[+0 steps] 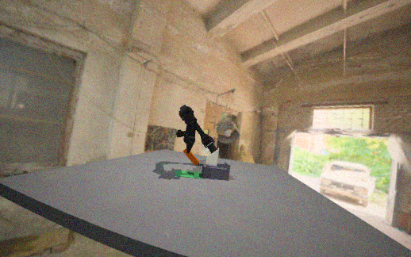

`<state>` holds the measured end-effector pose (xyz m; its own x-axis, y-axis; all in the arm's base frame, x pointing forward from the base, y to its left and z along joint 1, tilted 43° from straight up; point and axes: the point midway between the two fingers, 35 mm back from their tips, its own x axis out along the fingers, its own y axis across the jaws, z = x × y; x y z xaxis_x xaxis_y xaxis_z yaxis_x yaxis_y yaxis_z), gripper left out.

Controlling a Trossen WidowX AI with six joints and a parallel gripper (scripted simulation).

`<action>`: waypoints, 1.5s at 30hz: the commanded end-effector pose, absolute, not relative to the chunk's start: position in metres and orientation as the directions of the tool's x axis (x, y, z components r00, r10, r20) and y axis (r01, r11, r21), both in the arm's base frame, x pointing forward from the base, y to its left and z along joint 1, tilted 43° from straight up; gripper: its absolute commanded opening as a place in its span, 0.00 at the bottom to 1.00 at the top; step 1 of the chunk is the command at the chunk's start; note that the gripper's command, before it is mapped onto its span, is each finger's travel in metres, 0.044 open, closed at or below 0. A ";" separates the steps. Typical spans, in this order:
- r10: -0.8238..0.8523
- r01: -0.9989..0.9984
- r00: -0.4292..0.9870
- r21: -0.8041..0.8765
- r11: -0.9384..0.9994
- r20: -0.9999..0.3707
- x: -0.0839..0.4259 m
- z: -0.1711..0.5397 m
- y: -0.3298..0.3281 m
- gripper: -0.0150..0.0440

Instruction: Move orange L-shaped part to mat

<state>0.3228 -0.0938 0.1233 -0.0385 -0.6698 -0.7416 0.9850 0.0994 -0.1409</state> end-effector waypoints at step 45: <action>-0.676 0.984 -0.038 -0.144 0.102 -0.736 0.320 0.084 -0.131 0.25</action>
<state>0.3196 -0.1308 0.0838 -0.0384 -0.6721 -0.7394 0.9850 0.0990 -0.1411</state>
